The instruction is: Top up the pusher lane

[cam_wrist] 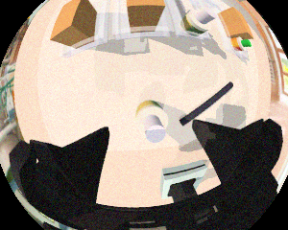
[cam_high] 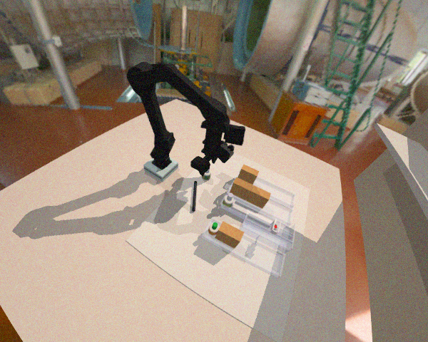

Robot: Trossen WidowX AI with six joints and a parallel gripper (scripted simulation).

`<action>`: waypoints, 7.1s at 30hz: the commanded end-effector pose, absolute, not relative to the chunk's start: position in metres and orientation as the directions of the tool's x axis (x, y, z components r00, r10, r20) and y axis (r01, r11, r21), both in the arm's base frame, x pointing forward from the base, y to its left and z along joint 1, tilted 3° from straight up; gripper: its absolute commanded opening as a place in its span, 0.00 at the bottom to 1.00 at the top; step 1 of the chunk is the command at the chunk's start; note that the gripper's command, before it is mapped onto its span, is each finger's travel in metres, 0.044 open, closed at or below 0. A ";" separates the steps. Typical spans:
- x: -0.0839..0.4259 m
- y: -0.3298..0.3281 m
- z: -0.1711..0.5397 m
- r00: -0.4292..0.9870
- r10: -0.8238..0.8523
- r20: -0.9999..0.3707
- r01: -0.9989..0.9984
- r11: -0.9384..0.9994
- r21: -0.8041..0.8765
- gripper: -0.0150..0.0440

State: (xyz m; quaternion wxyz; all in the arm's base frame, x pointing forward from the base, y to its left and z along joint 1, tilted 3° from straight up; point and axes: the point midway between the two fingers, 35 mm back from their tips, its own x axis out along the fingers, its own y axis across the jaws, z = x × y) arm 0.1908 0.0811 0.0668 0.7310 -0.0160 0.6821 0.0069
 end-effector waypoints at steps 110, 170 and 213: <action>0.294 0.006 0.076 0.075 -0.026 -0.997 -0.078 0.996 -0.032 0.25; 0.320 0.008 0.080 0.078 -0.026 -0.997 -0.078 0.996 -0.032 0.25; 0.338 0.010 0.085 0.079 -0.026 -0.996 -0.078 0.996 -0.032 0.25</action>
